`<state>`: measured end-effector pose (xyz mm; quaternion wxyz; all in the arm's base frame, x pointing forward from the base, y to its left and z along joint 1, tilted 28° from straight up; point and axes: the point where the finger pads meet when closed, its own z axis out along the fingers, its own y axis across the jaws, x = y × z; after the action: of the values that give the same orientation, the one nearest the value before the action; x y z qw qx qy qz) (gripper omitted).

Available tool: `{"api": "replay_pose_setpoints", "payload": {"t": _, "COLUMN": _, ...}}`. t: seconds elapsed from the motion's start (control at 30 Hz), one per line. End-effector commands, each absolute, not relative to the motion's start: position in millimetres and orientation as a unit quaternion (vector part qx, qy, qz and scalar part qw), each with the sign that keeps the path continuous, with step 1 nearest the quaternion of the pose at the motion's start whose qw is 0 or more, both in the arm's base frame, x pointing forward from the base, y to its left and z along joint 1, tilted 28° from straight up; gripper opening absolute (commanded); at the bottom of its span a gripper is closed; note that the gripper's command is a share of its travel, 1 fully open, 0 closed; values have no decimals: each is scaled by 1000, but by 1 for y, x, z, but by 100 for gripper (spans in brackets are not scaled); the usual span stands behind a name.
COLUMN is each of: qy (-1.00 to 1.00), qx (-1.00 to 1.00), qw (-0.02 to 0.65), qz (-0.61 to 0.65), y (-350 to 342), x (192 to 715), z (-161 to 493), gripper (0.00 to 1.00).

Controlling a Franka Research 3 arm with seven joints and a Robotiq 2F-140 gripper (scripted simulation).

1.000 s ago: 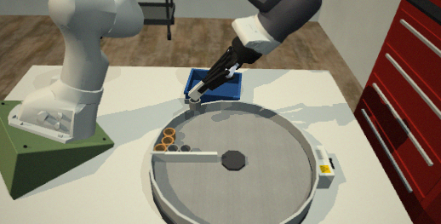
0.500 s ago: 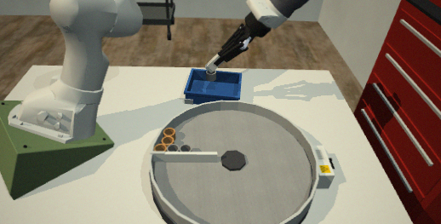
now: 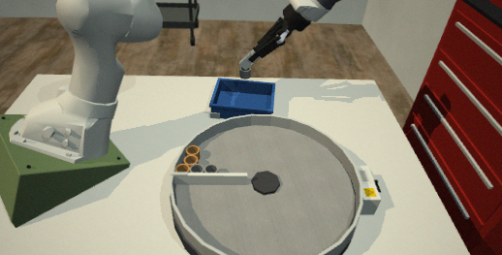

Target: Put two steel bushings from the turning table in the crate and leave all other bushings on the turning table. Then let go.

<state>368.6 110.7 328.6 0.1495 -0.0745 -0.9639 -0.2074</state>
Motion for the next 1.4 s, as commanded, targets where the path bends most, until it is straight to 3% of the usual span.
{"api": "replay_pose_setpoints", "payload": {"t": 0.0, "qy": -960, "qx": -102, "qw": 158, "qz": -207, "y": 114, "x": 369, "z": 331, "gripper": 0}}
{"api": "replay_pose_setpoints", "payload": {"t": 1.37, "qy": -960, "qx": -102, "qw": 158, "qz": -207, "y": 115, "x": 371, "z": 327, "gripper": 0}}
